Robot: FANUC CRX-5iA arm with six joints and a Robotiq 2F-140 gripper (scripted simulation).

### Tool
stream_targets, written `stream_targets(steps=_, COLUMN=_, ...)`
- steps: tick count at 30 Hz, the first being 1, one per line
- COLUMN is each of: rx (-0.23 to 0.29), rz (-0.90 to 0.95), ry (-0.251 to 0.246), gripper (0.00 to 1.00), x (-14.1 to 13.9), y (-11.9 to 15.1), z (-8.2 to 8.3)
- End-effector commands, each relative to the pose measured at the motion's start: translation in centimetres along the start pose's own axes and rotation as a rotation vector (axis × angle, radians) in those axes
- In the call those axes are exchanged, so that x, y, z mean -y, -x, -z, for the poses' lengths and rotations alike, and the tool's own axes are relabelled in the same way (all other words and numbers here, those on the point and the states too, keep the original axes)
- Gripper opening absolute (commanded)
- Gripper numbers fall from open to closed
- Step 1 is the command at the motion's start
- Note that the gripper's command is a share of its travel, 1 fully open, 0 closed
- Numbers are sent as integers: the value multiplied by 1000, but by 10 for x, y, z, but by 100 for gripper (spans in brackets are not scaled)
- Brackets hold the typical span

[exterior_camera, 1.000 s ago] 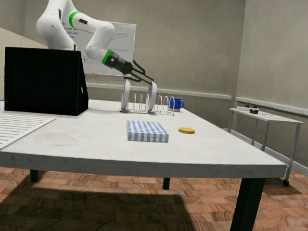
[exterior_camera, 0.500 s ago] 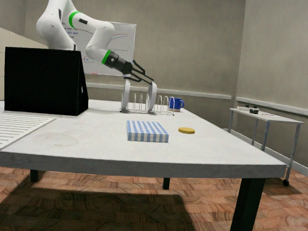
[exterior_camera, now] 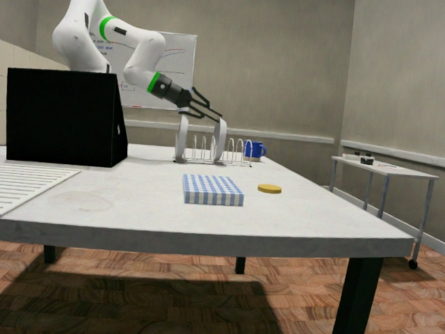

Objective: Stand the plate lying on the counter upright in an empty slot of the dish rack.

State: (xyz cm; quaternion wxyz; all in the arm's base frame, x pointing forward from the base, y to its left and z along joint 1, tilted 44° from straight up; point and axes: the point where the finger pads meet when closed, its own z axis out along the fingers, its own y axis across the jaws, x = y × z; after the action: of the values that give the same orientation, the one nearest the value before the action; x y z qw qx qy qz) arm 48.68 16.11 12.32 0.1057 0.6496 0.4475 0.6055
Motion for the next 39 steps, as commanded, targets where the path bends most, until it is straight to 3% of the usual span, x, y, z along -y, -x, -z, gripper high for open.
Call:
stream_targets(steps=1, rx=0, rz=0, ry=0, gripper=22, x=0, y=0, z=0)
stream_targets(steps=39, rx=0, rz=0, ry=0, gripper=22, x=0, y=0, z=9)
